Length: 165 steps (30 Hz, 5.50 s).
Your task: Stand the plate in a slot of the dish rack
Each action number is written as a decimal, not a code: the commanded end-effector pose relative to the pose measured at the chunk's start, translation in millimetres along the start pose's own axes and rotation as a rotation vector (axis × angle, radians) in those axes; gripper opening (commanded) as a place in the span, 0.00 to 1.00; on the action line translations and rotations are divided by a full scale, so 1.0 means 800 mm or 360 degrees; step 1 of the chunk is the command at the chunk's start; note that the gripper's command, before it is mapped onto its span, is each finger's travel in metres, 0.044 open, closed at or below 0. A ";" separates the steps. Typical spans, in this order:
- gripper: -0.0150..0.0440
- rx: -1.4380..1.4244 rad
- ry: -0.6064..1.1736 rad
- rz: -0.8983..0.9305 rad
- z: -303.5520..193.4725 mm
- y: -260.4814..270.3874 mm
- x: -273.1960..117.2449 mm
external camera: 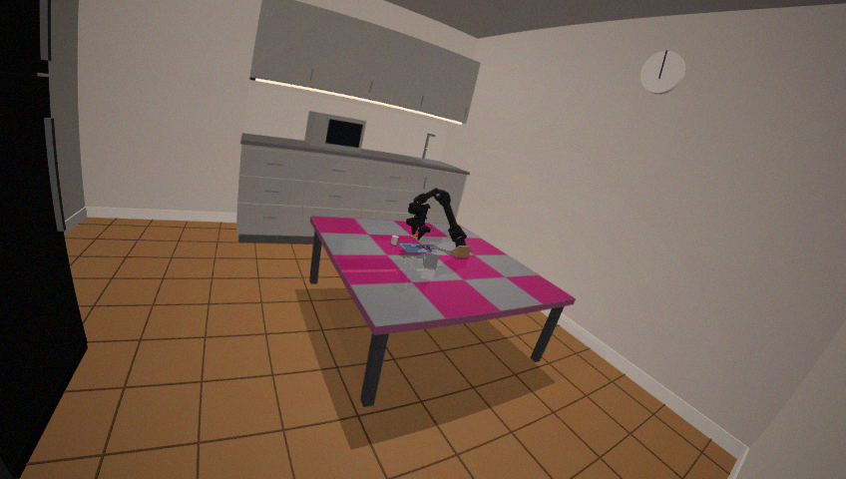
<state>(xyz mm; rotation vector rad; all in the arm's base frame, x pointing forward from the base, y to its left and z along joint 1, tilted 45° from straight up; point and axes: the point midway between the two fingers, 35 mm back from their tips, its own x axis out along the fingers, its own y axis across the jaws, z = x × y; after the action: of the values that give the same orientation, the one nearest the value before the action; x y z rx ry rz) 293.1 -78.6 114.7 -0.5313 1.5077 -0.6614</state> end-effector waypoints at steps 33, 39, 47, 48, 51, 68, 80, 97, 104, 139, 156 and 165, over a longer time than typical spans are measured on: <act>0.25 0.0404 -0.0059 0.0097 -0.010 0.075 -0.134; 0.25 0.0709 0.0008 0.0078 -0.032 0.123 -0.133; 0.25 0.0889 0.0041 0.0049 -0.047 0.148 -0.132; 0.25 0.0889 0.0041 0.0049 -0.047 0.148 -0.132; 0.25 0.0884 0.0045 0.0052 -0.047 0.148 -0.131; 0.25 0.0432 0.0360 0.0431 -0.054 0.160 -0.072; 0.25 0.0117 0.0415 0.0799 -0.057 0.170 -0.037; 0.25 -0.0288 0.0204 0.1331 -0.057 0.179 0.000; 0.25 -0.0434 0.0010 0.1511 -0.055 0.180 0.011; 0.25 -0.1037 -0.1455 0.1709 -0.053 0.156 0.046; 0.25 -0.1247 -0.2159 0.1307 -0.064 0.133 0.051; 0.25 -0.1247 -0.2159 0.1307 -0.064 0.133 0.051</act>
<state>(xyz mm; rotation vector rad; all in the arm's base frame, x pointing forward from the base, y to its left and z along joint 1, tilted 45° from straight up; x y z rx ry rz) 248.2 -26.4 10.9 -0.6430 0.4785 0.8764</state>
